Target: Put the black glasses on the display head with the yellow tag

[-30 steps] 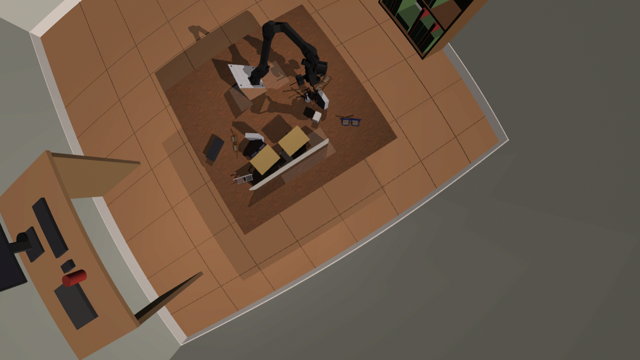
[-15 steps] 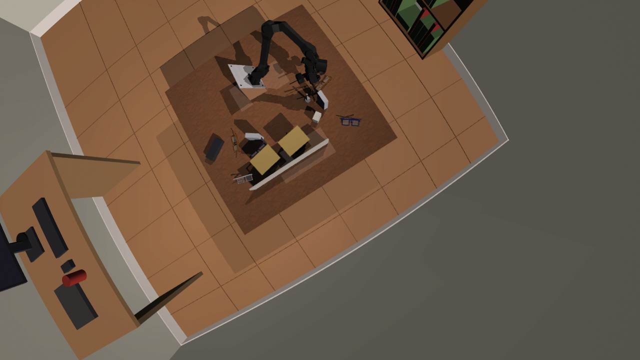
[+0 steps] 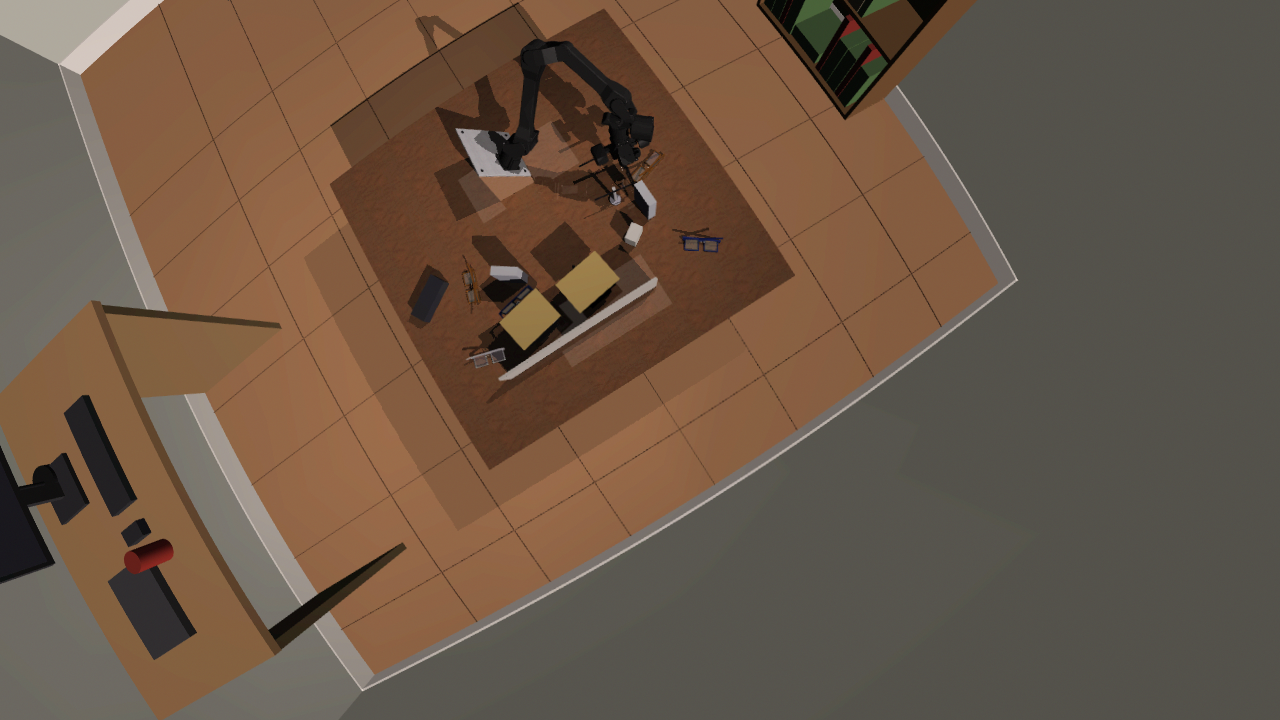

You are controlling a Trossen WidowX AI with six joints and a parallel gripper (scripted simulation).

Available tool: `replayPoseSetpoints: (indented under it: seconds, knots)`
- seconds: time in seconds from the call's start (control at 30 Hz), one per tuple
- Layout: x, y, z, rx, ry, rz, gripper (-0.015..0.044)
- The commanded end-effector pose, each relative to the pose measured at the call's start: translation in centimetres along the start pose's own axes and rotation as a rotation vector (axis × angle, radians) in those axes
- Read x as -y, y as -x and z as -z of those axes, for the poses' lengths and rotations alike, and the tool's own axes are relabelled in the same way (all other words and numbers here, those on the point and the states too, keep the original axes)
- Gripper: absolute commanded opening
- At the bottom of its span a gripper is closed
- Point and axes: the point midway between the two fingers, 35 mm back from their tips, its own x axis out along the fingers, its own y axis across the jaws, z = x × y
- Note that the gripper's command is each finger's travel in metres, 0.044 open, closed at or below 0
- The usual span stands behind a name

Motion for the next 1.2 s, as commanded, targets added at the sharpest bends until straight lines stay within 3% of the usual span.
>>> replayPoseSetpoints:
  seconds: [0.0, 0.67, 1.17]
  knots:
    - [-0.1, 0.2, 0.1, 0.007, -0.002, -0.005, 0.0000]
    - [-0.1, 0.5, -0.6, 0.007, -0.001, -0.004, 0.0000]
    - [-0.1, 6.1, -1.1, 0.008, -0.001, 0.000, 0.0000]
